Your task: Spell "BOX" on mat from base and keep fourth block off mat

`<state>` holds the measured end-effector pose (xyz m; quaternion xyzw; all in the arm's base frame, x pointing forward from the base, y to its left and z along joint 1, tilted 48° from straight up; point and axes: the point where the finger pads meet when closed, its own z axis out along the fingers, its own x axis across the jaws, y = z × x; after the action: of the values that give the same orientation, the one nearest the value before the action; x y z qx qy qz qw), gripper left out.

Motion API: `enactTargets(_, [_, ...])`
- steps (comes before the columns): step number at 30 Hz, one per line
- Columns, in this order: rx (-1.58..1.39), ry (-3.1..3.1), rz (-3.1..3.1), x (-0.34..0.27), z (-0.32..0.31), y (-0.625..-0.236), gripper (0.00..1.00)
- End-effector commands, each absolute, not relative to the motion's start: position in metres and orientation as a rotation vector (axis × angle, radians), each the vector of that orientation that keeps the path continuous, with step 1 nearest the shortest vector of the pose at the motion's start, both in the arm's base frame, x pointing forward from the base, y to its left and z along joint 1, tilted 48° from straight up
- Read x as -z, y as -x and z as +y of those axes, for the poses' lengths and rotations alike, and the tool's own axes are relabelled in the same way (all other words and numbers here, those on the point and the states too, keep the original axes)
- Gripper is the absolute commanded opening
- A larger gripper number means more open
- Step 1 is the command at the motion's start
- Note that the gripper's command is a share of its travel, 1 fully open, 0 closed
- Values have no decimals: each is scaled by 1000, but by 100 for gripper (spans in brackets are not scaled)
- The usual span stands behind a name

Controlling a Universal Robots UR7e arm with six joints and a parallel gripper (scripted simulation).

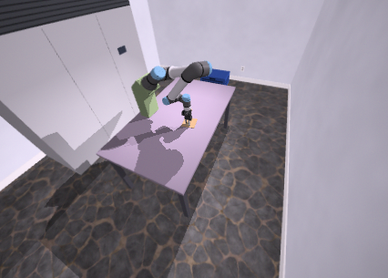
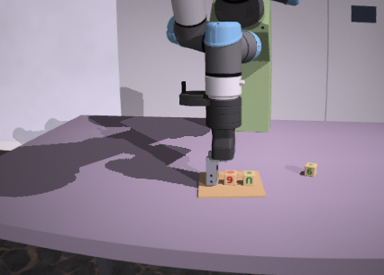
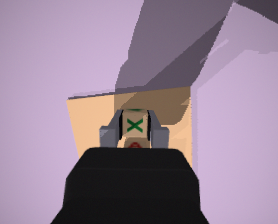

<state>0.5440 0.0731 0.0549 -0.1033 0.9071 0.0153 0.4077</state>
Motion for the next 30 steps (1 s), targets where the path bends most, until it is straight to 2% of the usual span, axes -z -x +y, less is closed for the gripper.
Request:
enactTargets(1, [-38, 260, 2286, -55, 73, -544, 49])
enactTargets(18, [-38, 260, 2286, -55, 73, -544, 49])
enactTargets(19, [-38, 260, 2286, -55, 73, -544, 55])
enactTargets(23, [-38, 260, 2286, -55, 73, -544, 55])
enactTargets(24, [-38, 260, 2286, -55, 73, -544, 61])
enactTargets(26, [-38, 260, 2286, -55, 73, -544, 61])
enactTargets(27, [-38, 260, 2286, -55, 73, -544, 67])
enactTargets(29, [-38, 260, 2286, -55, 73, -544, 67])
enactTargets(30, [-38, 260, 2286, -55, 73, -544, 73])
